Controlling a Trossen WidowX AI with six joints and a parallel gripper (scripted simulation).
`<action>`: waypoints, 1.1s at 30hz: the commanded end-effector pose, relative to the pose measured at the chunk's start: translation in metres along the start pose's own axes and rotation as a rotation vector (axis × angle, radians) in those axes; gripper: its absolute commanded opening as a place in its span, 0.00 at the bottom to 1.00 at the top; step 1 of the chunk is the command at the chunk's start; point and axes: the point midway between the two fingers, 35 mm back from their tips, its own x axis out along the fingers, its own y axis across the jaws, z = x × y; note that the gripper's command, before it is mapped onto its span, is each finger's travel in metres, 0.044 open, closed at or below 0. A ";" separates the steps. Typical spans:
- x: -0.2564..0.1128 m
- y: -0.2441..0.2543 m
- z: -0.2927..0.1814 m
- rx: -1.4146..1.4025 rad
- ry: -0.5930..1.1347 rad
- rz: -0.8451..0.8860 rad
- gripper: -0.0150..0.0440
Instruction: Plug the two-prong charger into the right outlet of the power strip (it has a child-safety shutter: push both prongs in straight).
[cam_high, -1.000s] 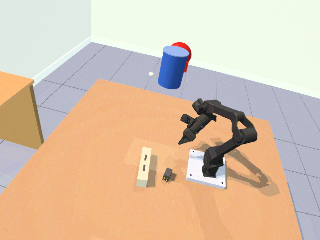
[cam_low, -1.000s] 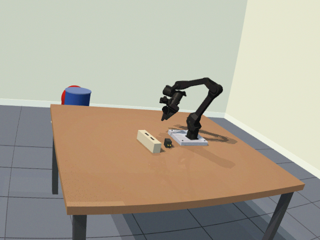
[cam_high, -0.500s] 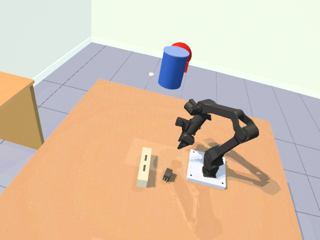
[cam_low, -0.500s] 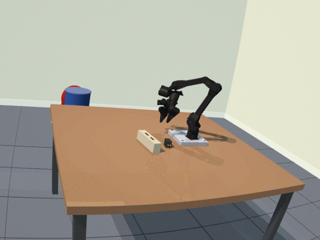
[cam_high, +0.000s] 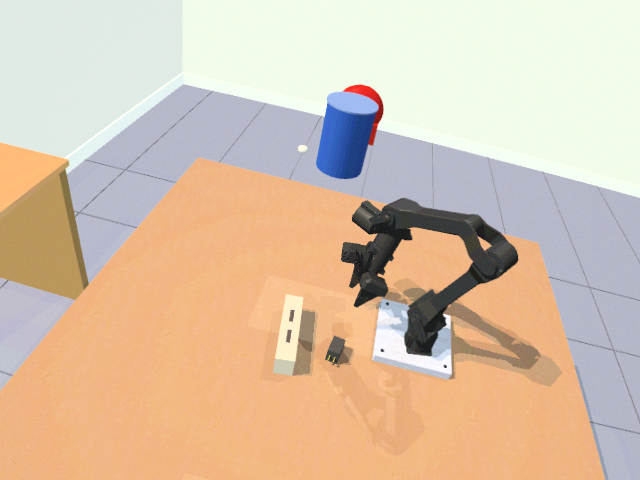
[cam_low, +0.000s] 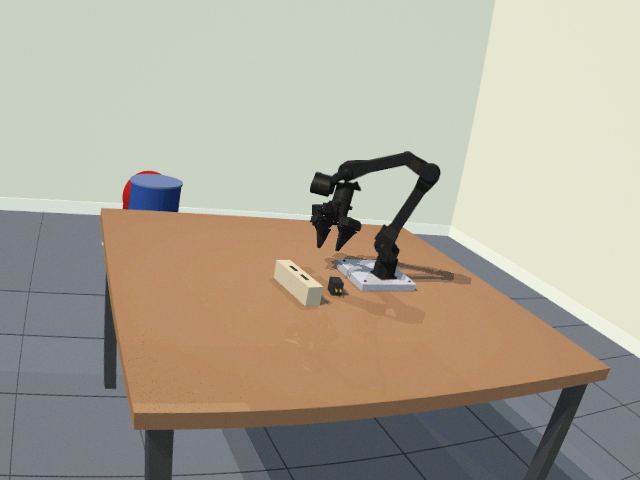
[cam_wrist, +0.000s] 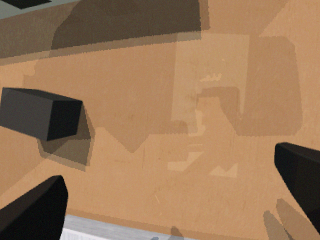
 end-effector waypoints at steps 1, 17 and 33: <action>0.002 0.003 0.005 -0.062 0.027 -0.007 1.00; 0.015 0.022 0.014 -0.288 0.141 -0.006 1.00; 0.028 0.043 0.022 -0.520 0.243 -0.012 1.00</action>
